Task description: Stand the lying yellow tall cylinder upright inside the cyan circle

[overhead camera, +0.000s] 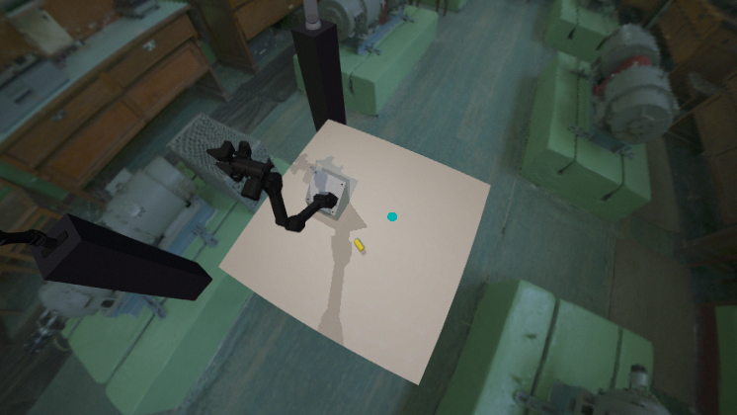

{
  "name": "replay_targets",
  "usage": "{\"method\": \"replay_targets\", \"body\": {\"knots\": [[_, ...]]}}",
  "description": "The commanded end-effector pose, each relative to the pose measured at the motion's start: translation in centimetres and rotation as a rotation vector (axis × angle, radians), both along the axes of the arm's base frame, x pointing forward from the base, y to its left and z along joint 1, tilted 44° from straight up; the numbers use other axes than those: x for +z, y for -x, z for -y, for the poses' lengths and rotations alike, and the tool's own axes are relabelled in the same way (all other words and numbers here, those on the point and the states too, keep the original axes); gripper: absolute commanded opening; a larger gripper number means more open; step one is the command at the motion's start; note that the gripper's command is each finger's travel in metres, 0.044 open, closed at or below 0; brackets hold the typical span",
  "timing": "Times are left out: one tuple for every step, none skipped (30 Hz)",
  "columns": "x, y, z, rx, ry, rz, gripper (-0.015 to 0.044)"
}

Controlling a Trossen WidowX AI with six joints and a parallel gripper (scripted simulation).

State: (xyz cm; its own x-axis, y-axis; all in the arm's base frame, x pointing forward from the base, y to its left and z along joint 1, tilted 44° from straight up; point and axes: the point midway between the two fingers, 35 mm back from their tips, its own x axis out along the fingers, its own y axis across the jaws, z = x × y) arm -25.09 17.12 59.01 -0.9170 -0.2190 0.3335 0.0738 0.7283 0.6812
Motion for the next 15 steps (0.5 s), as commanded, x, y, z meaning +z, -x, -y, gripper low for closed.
{"method": "replay_targets", "body": {"knots": [[0.0, 0.0, -0.1, -0.001, 0.003, 0.000, 0.0374], [0.0, -0.1, -0.2, -0.004, 0.014, 0.002, 0.0348], [-0.1, -0.1, -0.5, -0.009, 0.031, 0.004, 0.0321], [-0.1, -0.2, -0.9, -0.017, 0.055, 0.007, 0.0309], [-0.2, -0.4, -1.4, -0.026, 0.086, 0.010, 0.0309], [-0.3, -0.5, -2.0, -0.037, 0.124, 0.014, 0.0309], [-0.5, -0.7, -2.7, -0.050, 0.165, 0.017, 0.0309], [-0.6, -1.0, -3.3, -0.062, 0.207, 0.019, 0.0309], [-0.8, -1.2, -4.0, -0.075, 0.248, 0.020, 0.0309], [-0.9, -1.4, -4.6, -0.087, 0.290, 0.021, 0.0309], [-1.1, -1.7, -5.3, -0.100, 0.332, 0.021, 0.0309], [-1.2, -2.0, -6.0, -0.112, 0.373, 0.019, 0.0309], [-1.4, -2.3, -6.6, -0.125, 0.415, 0.017, 0.0309], [-1.6, -2.6, -7.3, -0.137, 0.456, 0.014, 0.0309], [-1.7, -3.0, -7.9, -0.149, 0.498, 0.011, 0.0309]]}}
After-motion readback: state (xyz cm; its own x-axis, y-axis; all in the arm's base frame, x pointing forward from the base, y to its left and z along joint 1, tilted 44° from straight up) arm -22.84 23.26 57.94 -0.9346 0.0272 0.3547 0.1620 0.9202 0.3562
